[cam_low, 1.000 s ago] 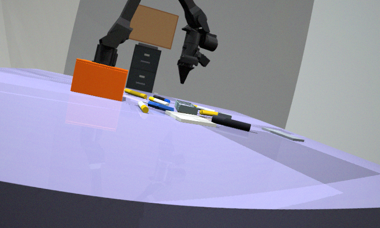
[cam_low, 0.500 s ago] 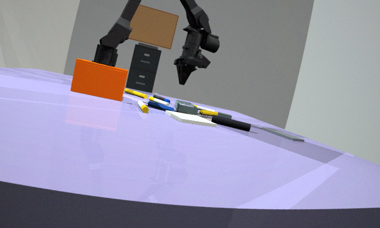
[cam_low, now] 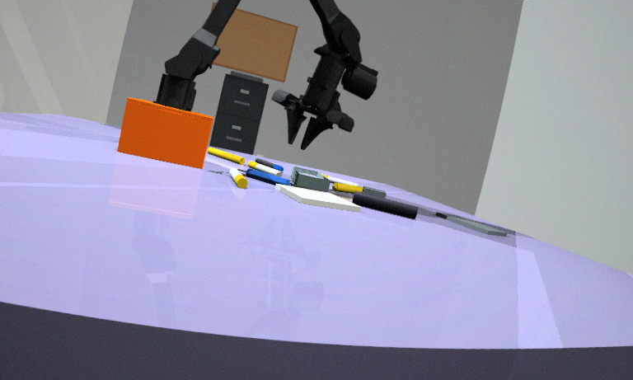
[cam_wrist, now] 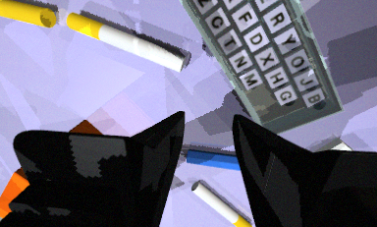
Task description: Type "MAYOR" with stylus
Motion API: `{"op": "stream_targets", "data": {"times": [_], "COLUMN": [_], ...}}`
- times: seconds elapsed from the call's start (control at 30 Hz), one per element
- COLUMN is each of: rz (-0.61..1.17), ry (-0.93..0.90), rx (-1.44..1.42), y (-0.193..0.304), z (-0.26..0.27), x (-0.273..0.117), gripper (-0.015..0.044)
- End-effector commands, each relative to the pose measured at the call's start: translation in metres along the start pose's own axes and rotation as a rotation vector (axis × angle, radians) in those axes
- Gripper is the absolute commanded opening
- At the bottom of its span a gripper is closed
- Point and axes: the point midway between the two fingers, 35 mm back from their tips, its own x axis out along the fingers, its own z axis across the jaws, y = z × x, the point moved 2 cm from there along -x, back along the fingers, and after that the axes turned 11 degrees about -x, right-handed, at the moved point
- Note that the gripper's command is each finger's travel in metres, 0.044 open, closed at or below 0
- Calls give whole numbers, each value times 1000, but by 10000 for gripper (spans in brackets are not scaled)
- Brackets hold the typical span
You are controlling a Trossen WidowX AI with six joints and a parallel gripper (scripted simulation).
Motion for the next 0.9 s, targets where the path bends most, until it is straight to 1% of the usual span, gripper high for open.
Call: {"op": "stream_targets", "data": {"times": [0.0, 0.37, 0.63, 0.7, 0.87], "rz": [-68, -224, -361, -376, -376], "ry": [-137, -199, -172, -165, -165], "rx": [-661, -1183, -1577, -1625, -1626], "y": [44, 83, 104, 106, 106], "z": [-8, -7, -2, -2, -2], "x": [11, 19, 24, 24, 24], "gripper": [150, 150, 150, 150, 150]}}
